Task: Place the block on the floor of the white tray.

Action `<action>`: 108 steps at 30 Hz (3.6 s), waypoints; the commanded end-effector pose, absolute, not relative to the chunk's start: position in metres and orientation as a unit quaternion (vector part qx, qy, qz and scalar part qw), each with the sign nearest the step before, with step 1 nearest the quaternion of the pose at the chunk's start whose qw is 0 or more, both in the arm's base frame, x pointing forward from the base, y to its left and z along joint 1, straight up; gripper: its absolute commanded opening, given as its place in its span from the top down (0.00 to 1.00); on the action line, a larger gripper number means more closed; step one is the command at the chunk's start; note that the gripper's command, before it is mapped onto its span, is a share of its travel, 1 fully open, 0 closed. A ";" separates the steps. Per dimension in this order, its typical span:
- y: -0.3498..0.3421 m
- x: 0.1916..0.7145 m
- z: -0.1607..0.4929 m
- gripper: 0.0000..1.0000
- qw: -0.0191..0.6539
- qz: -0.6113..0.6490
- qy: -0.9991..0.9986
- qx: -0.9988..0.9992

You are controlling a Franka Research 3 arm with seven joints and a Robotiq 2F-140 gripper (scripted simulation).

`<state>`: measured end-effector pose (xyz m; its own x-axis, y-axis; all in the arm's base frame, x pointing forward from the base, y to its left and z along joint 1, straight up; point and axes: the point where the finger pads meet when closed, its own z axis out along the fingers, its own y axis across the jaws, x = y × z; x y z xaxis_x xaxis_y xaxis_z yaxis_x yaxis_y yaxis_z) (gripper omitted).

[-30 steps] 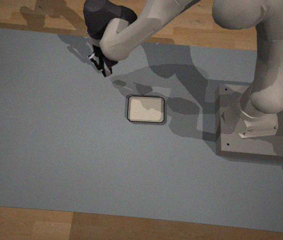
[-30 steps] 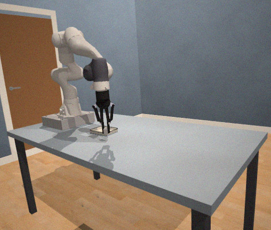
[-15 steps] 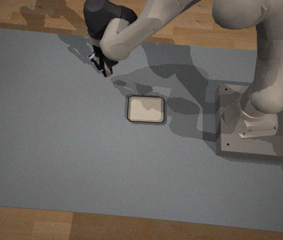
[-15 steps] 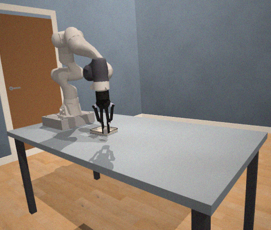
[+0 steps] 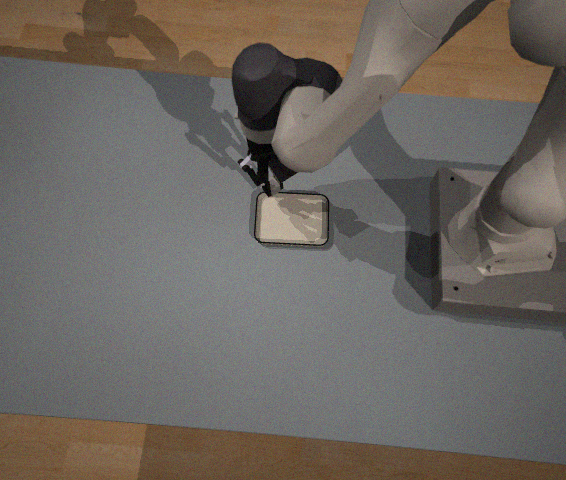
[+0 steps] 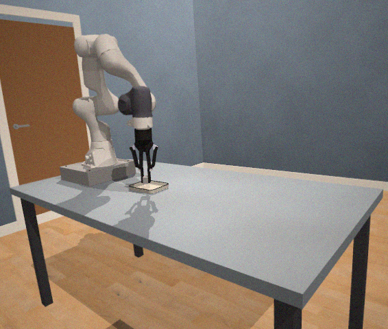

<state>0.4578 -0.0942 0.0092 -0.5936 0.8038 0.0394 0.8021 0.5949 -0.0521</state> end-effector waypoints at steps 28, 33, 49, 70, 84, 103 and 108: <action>-0.039 0.406 0.016 0.90 -0.002 0.001 -0.884 -0.467; -0.039 0.406 0.016 0.90 -0.002 0.001 -0.884 -0.467; -0.039 0.407 0.004 0.90 -0.002 0.001 -0.884 -0.467; -0.038 0.409 -0.031 0.90 -0.002 0.001 -0.884 -0.467; -0.038 0.409 -0.032 0.90 -0.002 0.001 -0.884 -0.467; -0.038 0.409 -0.032 0.90 -0.002 0.001 -0.884 -0.467; -0.038 0.409 -0.032 0.90 -0.002 0.001 -0.884 -0.467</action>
<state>0.4069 -0.0388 -0.0325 -0.5634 0.8262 -0.0010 0.8262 0.5634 -0.0048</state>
